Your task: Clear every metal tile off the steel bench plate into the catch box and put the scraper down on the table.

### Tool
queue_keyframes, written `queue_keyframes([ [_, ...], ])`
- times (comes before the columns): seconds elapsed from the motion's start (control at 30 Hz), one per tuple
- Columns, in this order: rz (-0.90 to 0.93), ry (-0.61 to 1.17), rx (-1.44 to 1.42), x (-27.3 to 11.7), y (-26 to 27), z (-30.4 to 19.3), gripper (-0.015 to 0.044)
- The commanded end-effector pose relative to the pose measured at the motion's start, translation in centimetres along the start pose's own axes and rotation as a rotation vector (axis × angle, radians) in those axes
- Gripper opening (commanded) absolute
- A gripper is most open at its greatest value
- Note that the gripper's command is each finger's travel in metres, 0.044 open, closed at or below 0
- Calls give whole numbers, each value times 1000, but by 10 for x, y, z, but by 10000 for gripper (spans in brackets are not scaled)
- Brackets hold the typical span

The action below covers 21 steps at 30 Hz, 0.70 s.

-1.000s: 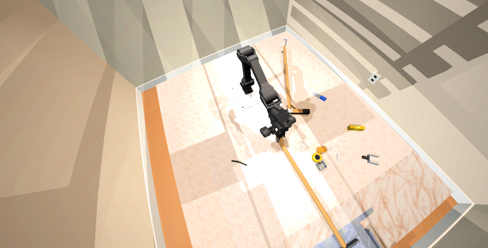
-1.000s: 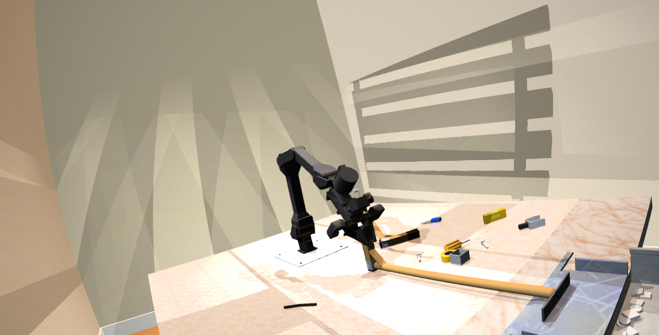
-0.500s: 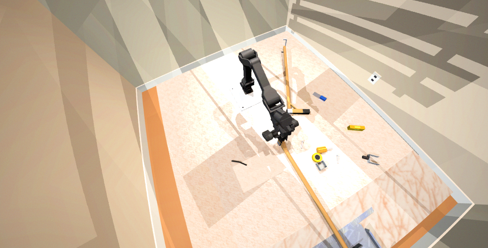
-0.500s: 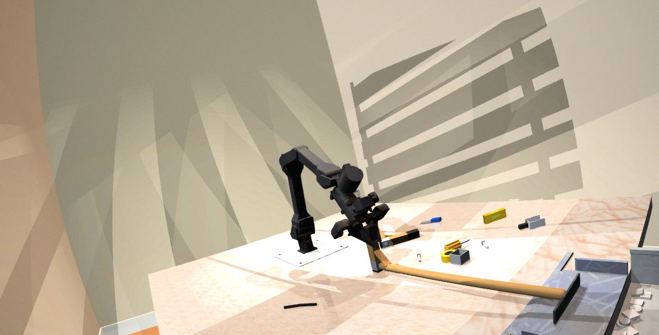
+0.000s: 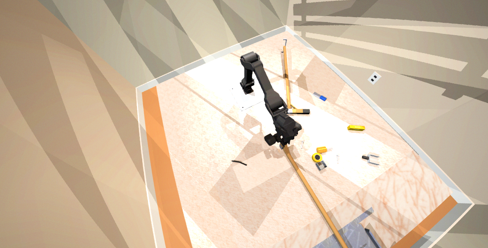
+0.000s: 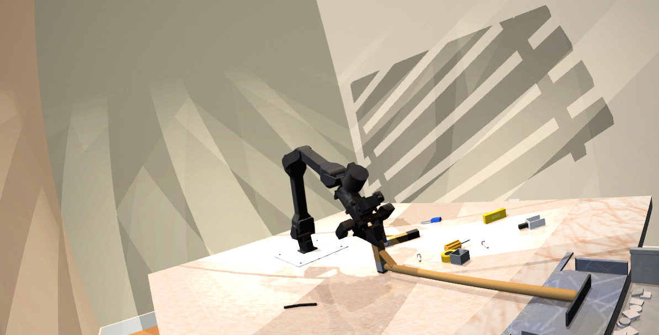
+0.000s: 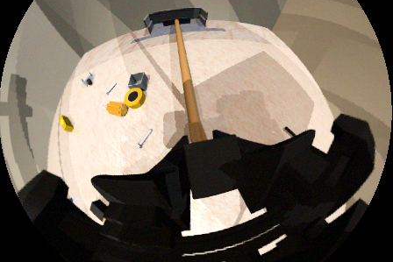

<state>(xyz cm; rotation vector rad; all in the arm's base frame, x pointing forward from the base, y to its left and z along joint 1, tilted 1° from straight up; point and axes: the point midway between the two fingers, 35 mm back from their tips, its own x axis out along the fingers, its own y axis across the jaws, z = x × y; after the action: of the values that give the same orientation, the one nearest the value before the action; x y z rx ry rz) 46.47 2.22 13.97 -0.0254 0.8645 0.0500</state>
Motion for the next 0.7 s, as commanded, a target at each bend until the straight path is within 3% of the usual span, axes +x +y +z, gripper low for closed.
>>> queue_keyframes([
  [0.0,-4,-16,6,1,0,10,0],
  [0.67,-4,-18,6,20,0,34,0],
])
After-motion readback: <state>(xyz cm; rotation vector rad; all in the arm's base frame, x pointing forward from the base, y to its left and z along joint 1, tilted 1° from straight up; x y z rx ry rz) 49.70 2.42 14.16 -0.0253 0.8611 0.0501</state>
